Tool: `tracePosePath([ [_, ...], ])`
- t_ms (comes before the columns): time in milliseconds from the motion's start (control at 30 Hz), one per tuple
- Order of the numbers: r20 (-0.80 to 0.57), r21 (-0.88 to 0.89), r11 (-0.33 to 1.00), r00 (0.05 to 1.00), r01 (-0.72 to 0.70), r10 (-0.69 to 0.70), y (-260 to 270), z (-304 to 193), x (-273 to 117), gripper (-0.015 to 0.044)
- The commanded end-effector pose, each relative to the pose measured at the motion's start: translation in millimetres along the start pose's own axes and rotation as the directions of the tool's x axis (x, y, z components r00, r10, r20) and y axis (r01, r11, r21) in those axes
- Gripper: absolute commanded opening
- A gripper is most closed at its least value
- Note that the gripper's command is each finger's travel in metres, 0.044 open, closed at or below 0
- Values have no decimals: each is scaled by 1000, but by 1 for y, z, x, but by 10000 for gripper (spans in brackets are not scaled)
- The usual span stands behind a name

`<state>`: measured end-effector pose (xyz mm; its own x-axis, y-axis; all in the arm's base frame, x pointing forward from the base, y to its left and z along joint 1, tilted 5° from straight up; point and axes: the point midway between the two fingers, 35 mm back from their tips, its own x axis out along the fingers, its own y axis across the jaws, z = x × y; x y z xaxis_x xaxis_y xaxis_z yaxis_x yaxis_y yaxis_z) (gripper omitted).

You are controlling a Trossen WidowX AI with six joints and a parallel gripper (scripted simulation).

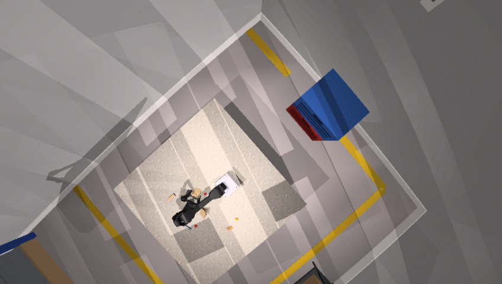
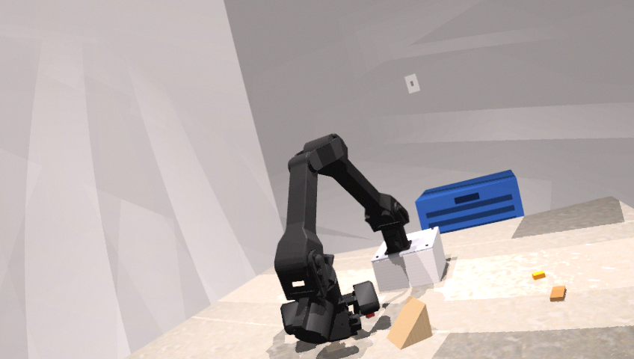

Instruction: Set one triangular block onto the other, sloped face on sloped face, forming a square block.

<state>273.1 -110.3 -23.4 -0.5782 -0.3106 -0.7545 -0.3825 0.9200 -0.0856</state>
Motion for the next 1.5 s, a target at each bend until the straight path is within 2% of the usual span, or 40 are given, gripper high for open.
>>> tracePosePath([
  [0,-5,3,1000,1000,0,0,0,0,2,440],
  [600,-5,3,1000,1000,0,0,0,0,2,440],
  [767,0,0,1000,1000,0,0,0,0,0,309],
  [1033,0,0,1000,1000,0,0,0,0,0,255],
  [1367,4,-8,1000,1000,5,-5,-1,-16,-19,0],
  [1467,6,-13,1000,1000,8,-8,-2,-26,-30,0],
])
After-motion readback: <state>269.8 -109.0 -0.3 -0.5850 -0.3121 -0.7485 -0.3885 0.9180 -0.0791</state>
